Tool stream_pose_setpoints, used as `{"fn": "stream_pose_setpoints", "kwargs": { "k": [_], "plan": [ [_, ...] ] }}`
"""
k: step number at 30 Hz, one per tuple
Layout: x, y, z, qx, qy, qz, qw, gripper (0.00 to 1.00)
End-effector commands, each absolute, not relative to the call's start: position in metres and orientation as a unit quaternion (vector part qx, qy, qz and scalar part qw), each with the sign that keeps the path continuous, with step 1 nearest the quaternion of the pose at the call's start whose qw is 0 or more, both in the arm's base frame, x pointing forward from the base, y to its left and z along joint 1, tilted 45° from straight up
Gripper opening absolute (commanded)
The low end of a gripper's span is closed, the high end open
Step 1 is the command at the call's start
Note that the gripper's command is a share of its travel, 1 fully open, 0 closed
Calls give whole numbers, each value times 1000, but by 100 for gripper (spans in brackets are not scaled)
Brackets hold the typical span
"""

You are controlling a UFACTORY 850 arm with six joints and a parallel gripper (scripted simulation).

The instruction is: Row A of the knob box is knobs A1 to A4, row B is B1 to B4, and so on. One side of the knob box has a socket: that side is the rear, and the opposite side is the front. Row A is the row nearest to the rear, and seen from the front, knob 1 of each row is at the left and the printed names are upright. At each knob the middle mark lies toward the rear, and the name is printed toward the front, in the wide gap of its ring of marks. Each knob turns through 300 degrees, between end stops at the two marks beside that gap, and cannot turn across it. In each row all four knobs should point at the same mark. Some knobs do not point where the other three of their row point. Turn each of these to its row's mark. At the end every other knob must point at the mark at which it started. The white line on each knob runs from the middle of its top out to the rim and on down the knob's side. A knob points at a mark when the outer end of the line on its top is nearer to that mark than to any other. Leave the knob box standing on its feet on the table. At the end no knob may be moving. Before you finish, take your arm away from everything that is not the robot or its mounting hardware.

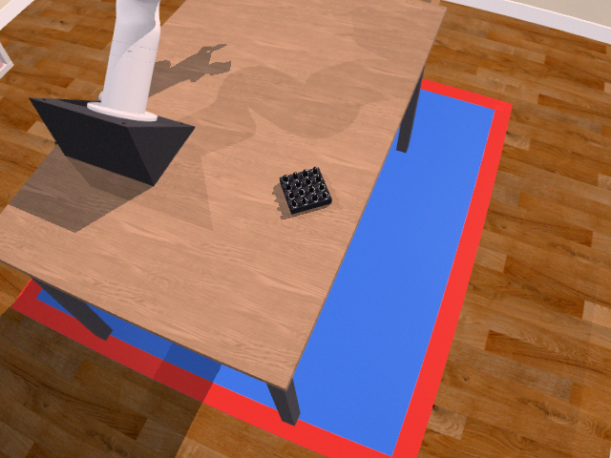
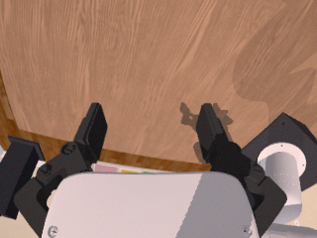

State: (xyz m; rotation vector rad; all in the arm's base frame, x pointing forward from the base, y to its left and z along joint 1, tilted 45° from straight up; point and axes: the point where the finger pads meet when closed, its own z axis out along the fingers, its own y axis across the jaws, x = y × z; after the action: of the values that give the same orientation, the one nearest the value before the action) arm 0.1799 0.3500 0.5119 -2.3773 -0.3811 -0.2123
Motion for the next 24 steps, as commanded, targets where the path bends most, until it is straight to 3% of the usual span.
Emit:
{"fn": "stream_pose_setpoints", "kwargs": {
  "k": [1,24],
  "plan": [
    [180,350,513,-919,-148,-83,355,100],
    [193,352,507,-921,-153,-84,348,100]
  ]
}}
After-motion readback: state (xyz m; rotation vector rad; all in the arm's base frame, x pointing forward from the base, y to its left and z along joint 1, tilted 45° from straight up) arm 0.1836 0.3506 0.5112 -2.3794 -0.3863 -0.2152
